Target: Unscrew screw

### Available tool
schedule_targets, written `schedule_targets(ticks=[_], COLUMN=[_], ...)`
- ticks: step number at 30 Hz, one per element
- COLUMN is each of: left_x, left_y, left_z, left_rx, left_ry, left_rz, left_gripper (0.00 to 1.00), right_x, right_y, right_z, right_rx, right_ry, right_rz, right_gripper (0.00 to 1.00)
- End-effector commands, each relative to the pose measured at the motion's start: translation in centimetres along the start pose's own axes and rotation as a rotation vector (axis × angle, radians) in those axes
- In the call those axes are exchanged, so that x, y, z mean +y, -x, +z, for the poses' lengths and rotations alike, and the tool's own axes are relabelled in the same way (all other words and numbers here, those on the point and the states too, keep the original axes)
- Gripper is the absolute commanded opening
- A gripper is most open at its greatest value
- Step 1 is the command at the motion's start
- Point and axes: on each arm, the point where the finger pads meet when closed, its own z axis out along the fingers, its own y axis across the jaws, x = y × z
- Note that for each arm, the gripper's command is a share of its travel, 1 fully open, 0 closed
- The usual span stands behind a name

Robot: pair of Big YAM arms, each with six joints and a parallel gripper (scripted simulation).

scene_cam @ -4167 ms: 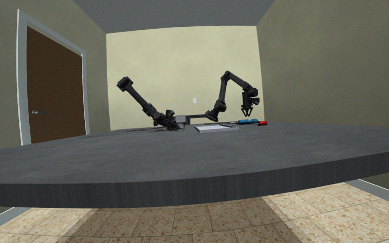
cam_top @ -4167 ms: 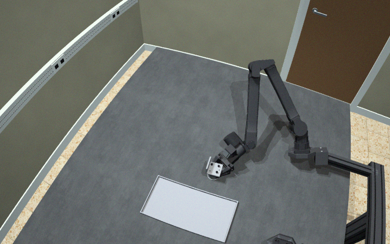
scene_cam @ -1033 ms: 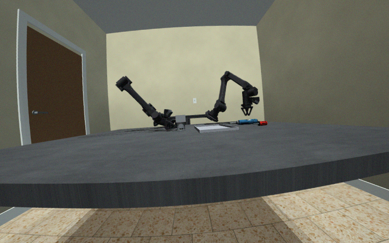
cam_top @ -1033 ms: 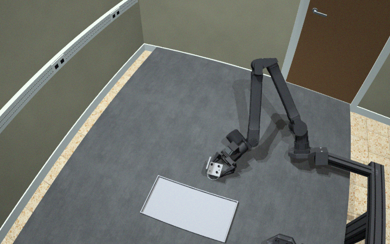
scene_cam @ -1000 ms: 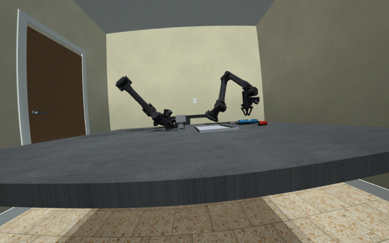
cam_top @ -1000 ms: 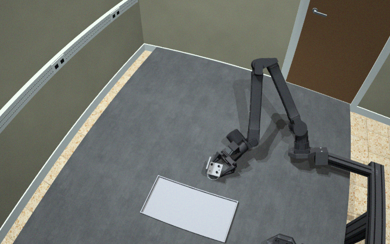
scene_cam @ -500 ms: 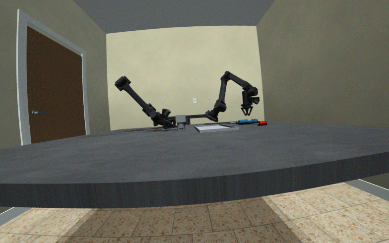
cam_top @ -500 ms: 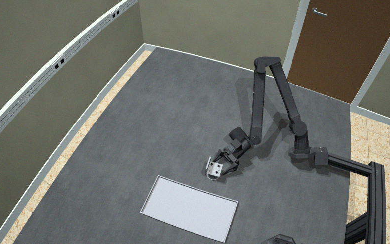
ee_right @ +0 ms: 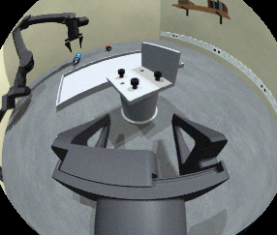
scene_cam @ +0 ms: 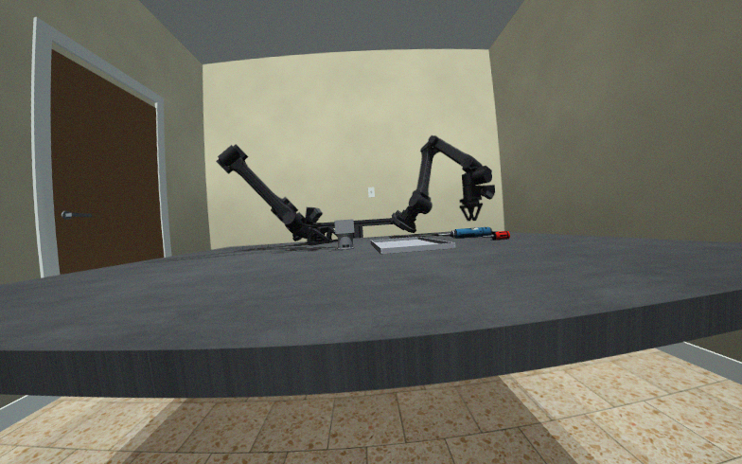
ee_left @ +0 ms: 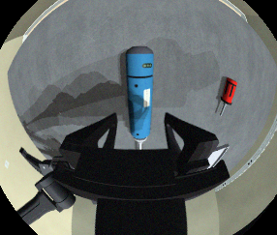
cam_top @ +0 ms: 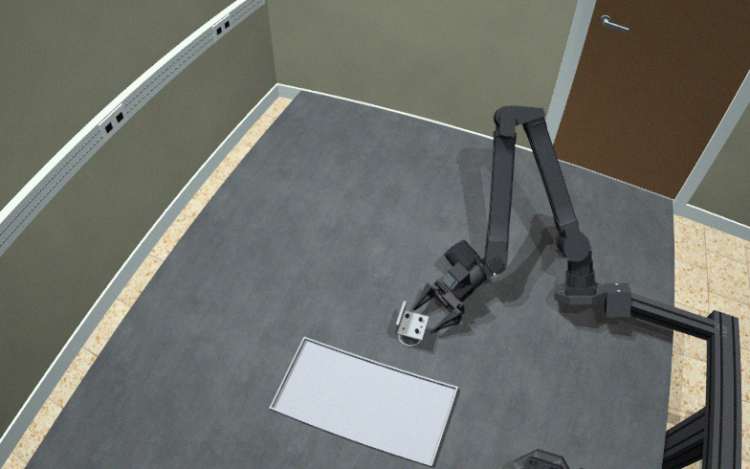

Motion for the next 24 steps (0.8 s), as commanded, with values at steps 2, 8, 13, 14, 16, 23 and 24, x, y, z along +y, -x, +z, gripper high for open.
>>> schedule_targets(ticks=[2, 8, 13, 14, 16, 23, 24], left_x=[-0.8, -0.8, -0.8, -0.8, -0.8, -0.8, -0.8], left_y=[0.7, 0.7, 0.7, 0.7, 0.7, 0.7, 0.7], left_z=[-0.8, -0.8, -0.8, -0.8, -0.8, -0.8, -0.8], left_rx=[-0.008, -0.008, -0.008, -0.008, -0.008, -0.008, -0.008], left_ry=[-0.017, -0.017, -0.017, -0.017, -0.017, -0.017, -0.017], left_rz=[-0.012, -0.012, -0.012, -0.012, -0.012, -0.012, -0.012], left_gripper=[0.65, 0.65, 0.65, 0.65, 0.65, 0.65, 0.65], right_x=[-0.2, 0.8, 0.1, 0.1, 0.1, 0.1, 0.1], right_y=[-0.1, -0.1, 0.3, 0.3, 0.3, 0.3, 0.3], right_z=[-1.0, -0.5, -0.6, -0.6, -0.6, -0.6, -0.6], right_rx=[0.006, 0.004, -0.005, -0.005, -0.005, -0.005, -0.005], right_ry=[0.000, 0.025, 0.003, 0.003, 0.003, 0.003, 0.003], right_rz=[-0.009, -0.011, -0.009, -0.009, -0.009, -0.009, -0.009], right_gripper=[0.86, 0.86, 0.86, 0.86, 0.86, 0.86, 0.86])
